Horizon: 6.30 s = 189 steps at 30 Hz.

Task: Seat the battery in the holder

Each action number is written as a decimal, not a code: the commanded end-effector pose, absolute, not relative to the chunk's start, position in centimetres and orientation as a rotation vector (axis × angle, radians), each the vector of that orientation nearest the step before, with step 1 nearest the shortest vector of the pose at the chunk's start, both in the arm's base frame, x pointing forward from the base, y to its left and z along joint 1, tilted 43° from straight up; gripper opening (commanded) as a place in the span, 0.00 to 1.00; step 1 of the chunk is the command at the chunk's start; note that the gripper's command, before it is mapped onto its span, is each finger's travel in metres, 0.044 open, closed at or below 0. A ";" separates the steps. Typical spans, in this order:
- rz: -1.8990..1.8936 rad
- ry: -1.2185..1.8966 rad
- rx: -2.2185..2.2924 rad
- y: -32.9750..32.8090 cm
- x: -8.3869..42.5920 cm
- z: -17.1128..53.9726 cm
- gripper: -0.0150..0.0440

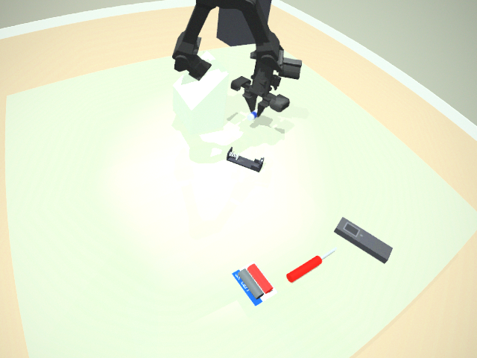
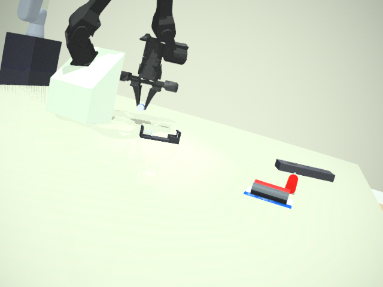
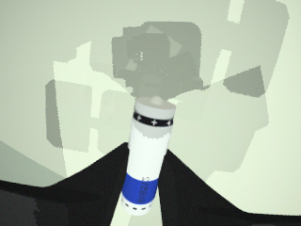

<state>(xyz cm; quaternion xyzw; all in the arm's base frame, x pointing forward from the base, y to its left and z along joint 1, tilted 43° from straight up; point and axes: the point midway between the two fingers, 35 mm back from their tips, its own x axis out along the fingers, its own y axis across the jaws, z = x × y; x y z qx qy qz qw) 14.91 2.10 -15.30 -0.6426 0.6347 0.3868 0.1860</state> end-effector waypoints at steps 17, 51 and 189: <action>0.222 1.815 -1.228 -1.7 24.5 -8.9 0.36; -0.041 1.558 -0.896 -8.9 27.7 -7.7 0.36; -0.041 1.743 -0.791 -11.7 25.8 -9.3 0.36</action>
